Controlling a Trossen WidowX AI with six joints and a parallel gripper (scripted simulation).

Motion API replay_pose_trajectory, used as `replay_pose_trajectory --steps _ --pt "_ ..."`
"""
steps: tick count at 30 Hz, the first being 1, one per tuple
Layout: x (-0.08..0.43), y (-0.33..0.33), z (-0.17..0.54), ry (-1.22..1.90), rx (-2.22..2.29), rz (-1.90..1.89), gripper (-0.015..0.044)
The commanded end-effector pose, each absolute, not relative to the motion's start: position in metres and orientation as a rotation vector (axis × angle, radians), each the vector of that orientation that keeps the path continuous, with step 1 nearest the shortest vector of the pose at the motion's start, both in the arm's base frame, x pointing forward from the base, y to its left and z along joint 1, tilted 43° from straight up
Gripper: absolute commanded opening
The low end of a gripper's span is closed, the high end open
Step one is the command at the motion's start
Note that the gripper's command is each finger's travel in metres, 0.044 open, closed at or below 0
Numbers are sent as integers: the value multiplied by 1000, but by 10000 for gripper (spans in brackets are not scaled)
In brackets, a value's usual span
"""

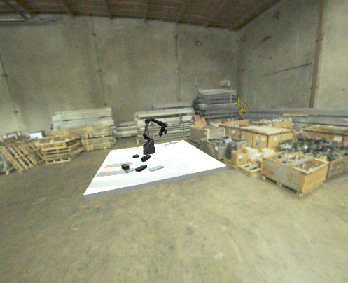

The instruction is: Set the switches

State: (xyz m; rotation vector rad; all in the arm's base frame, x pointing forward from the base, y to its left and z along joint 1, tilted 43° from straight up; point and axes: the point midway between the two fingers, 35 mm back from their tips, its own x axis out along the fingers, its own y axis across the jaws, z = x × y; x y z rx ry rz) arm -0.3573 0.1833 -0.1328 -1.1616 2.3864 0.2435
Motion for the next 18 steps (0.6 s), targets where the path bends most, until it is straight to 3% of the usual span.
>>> replay_pose_trajectory --steps 1,7,15,18 --pt "-357 183 -133 2386 -1162 244 374" --pt "-345 200 -129 2390 -1104 259 216" --pt "-269 274 -114 2380 -806 327 6" --pt "-231 297 -111 2368 -692 361 0"
